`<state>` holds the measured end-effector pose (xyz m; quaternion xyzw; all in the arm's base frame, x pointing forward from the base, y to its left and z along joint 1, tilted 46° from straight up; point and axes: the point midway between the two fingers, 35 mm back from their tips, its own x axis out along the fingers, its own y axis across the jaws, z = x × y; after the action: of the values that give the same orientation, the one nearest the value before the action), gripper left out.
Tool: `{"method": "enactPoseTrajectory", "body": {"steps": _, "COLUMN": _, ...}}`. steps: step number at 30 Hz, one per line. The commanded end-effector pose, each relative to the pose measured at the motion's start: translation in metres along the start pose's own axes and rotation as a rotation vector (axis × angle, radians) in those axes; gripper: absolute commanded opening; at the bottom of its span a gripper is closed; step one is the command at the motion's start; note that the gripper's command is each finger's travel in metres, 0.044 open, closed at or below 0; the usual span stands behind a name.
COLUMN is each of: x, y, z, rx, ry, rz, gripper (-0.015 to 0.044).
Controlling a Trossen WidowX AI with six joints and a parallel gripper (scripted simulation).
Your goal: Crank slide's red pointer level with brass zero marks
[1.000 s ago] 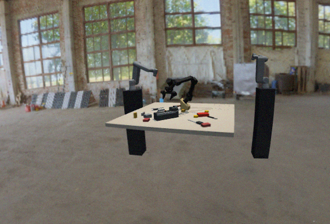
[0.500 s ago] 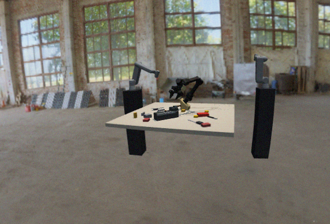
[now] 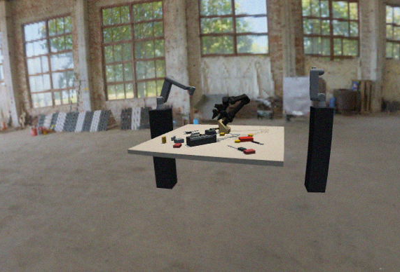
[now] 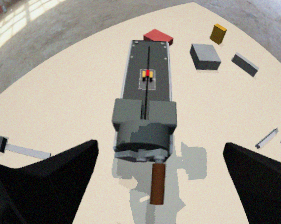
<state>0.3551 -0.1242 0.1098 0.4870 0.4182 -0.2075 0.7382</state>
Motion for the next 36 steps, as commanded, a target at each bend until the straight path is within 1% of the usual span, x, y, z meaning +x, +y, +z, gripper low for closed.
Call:
{"method": "enactPoseTrajectory", "body": {"steps": 1, "x": 0.000, "y": -0.004, "z": -0.005, "rx": 0.019, "ry": 0.001, "rz": -0.018, "gripper": 0.0440}}
{"method": "enactPoseTrajectory", "body": {"steps": 12, "x": 0.033, "y": -0.004, "z": -0.039, "rx": 0.022, "ry": 0.001, "rz": -0.018, "gripper": 0.0440}}
{"method": "enactPoseTrajectory", "body": {"steps": 36, "x": 0.059, "y": -0.003, "z": -0.063, "rx": 0.023, "ry": 0.002, "rz": -0.018, "gripper": 0.0440}}
